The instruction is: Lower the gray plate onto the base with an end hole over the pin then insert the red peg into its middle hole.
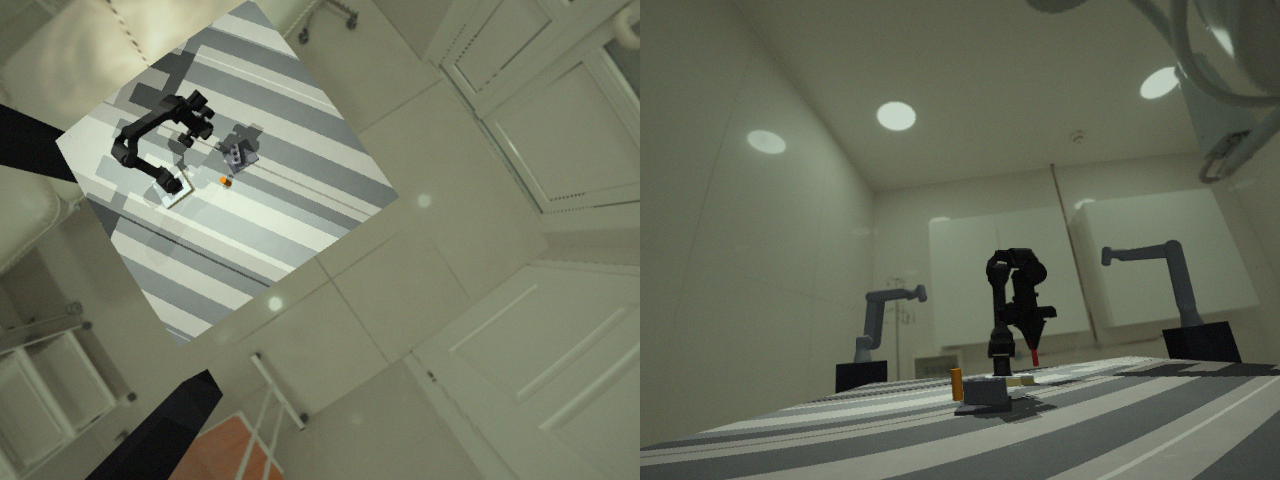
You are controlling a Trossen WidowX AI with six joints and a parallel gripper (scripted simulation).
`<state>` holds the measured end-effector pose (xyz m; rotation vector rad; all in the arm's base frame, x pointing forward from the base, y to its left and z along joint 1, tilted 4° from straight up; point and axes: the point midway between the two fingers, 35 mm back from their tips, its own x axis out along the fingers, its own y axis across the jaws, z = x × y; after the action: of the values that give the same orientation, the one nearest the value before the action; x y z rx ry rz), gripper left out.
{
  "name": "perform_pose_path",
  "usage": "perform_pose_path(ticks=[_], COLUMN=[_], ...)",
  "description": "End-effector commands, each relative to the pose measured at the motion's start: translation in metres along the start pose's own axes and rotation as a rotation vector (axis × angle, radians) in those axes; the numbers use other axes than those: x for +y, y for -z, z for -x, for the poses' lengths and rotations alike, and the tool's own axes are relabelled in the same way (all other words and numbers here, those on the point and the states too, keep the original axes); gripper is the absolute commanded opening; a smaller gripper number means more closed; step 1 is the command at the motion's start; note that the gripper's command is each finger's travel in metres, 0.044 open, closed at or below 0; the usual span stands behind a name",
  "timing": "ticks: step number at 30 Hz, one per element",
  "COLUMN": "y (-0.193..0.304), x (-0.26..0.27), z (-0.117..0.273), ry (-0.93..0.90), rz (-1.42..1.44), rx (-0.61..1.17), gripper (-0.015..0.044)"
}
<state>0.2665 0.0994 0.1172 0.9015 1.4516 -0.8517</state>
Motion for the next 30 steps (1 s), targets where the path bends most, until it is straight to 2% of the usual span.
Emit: perform_pose_path(ticks=[1,30], y=[-0.011,-0.098], x=[0.005,0.013], z=[0.003,0.004], ry=[-0.012,-0.014], rz=[0.003,0.046], rx=[-0.001,-0.009], gripper=[0.0,0.0])
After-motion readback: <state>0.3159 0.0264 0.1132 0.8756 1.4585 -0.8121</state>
